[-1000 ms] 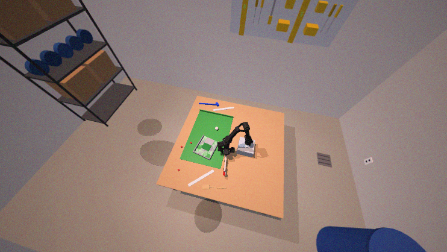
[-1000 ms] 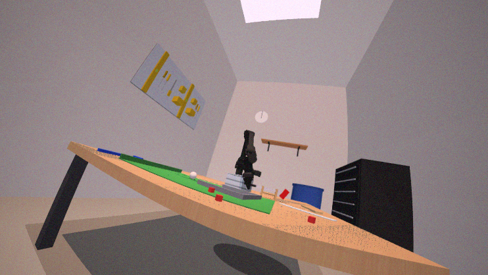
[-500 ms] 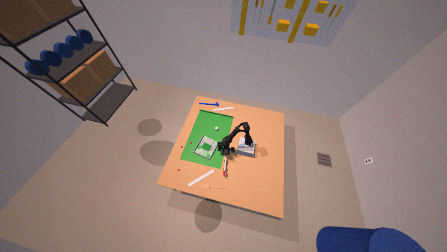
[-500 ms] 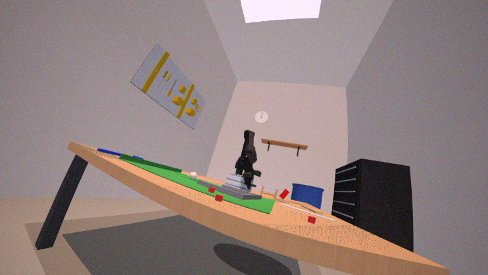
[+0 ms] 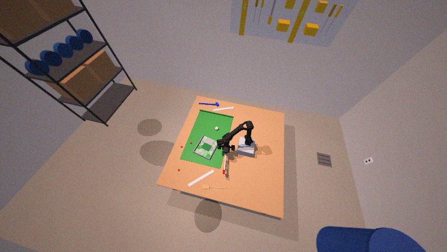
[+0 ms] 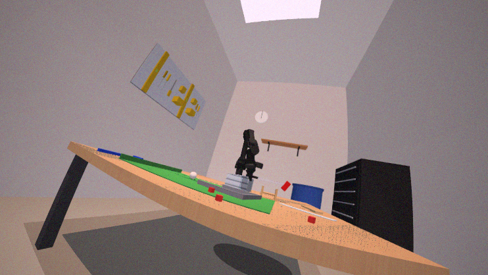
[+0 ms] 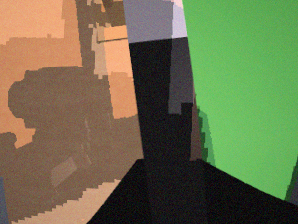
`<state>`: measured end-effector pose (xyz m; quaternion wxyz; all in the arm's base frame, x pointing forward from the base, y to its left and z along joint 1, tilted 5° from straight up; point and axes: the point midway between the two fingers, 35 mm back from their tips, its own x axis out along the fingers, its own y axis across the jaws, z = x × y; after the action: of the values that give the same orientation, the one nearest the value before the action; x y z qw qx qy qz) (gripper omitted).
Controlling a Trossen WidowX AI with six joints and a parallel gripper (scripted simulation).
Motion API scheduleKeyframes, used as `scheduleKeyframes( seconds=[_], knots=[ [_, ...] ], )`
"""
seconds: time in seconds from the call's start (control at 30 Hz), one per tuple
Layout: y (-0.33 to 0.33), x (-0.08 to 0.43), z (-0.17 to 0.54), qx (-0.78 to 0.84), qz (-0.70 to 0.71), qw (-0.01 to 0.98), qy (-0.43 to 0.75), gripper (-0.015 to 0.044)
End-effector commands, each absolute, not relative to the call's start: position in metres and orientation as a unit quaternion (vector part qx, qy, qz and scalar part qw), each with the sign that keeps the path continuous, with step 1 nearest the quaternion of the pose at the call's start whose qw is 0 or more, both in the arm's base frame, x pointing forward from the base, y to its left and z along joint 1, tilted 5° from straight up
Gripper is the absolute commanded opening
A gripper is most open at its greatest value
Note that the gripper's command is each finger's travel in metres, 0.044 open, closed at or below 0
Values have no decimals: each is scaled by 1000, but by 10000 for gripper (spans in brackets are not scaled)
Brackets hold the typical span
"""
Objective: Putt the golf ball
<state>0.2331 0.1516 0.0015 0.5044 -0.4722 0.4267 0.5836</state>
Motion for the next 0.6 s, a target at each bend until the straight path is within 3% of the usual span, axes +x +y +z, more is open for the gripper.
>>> scheduleKeyframes(
  seconds=[0.0,0.57],
  knots=[
    [154,233,29,-469,585,509,423,0],
    [101,254,46,-411,490,579,506,0]
  ],
)
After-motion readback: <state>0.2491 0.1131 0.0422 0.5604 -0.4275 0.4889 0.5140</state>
